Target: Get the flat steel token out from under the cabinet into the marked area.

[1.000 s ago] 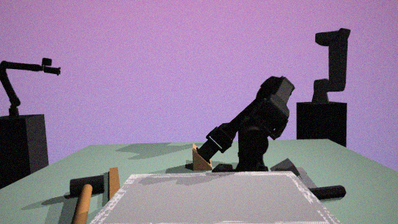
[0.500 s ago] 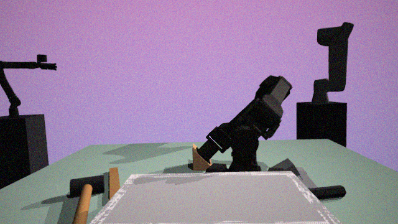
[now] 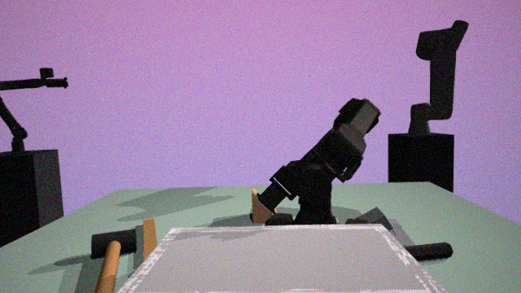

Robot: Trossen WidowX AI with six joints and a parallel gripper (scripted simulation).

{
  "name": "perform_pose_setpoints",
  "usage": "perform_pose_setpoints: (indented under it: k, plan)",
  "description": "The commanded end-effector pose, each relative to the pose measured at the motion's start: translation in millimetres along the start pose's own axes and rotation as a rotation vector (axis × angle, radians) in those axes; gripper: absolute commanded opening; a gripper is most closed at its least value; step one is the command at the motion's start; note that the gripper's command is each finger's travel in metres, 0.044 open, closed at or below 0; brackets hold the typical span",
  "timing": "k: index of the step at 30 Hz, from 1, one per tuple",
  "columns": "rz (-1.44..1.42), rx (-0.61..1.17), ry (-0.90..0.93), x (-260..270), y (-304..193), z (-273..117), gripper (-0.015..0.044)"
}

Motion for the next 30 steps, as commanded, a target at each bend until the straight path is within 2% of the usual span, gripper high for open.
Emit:
perform_pose_setpoints:
  k: [1, 30]
  plan:
    - [-0.003, -0.001, -0.006, -1.0, -3.6, 0.6, 0.0000]
    - [-0.002, 0.000, -0.006, -3.5, -34.5, 0.8, 0.0000]
Point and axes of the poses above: the point midway between the two fingers, 35 mm back from their tips, its own z axis out along the fingers, its own x axis across the jaws, y = z × x, the point moved 4 cm from there along -z, back along the fingers, and after that the axes turned 3 degrees about z, right-handed, at the moved point
